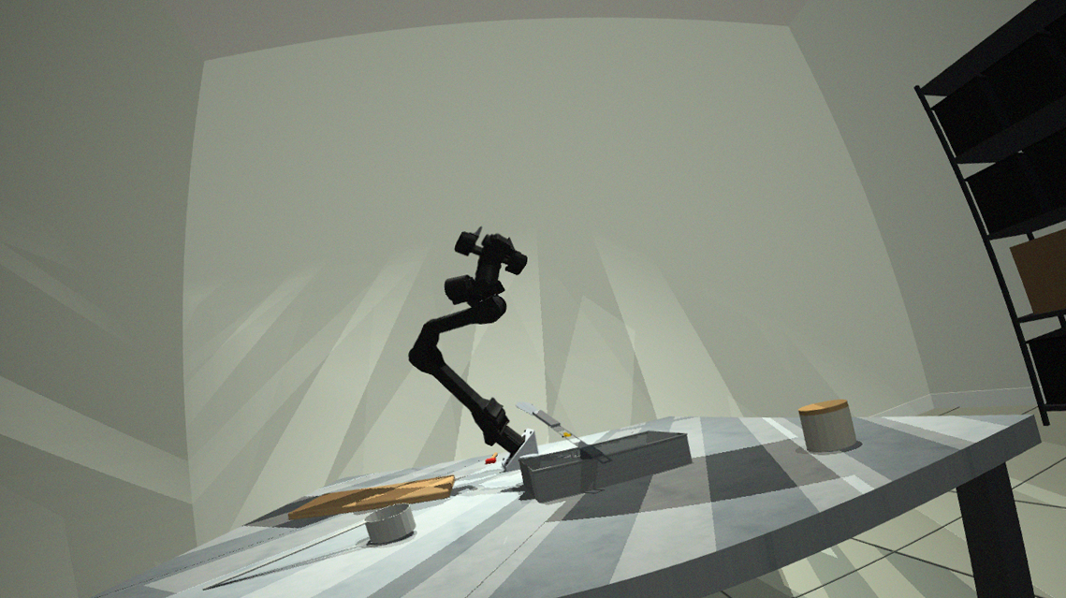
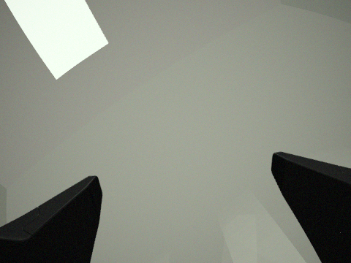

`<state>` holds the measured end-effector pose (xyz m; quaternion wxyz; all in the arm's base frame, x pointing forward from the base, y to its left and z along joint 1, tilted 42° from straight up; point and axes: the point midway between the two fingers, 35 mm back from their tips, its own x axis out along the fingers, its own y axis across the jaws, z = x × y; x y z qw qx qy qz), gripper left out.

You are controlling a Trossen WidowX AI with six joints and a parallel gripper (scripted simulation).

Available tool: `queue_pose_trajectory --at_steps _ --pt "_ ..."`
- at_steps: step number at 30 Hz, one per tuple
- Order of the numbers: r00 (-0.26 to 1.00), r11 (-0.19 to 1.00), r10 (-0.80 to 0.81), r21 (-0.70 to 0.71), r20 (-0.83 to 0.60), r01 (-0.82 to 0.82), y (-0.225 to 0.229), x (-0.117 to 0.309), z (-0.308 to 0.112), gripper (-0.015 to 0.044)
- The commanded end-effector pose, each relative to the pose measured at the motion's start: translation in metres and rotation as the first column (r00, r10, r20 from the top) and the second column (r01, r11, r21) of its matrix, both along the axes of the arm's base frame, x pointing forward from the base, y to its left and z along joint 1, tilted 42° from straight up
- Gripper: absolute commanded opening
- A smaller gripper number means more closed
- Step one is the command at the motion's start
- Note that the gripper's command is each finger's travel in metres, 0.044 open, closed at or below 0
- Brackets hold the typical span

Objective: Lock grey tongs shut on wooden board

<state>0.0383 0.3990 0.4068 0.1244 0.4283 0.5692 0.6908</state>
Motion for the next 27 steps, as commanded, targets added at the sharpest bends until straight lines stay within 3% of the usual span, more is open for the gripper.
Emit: queue_pose_trajectory --at_steps 1,6,14,23,27 --pt "1.0 1.0 0.0 0.0 0.0 0.0 0.0 0.0 0.0 0.0426" --pt "0.996 0.995 -0.092 -0.025 -0.02 0.091 0.017 0.021 -0.003 0.0295" --pt "0.906 0.894 -0.424 -0.162 0.001 0.418 0.065 0.101 -0.034 0.0085" --pt "0.621 0.504 -0.719 -0.38 0.312 0.775 0.089 0.218 -0.122 -0.015" --pt "0.516 0.325 -0.704 -0.425 0.487 0.845 0.08 0.254 -0.163 -0.015"
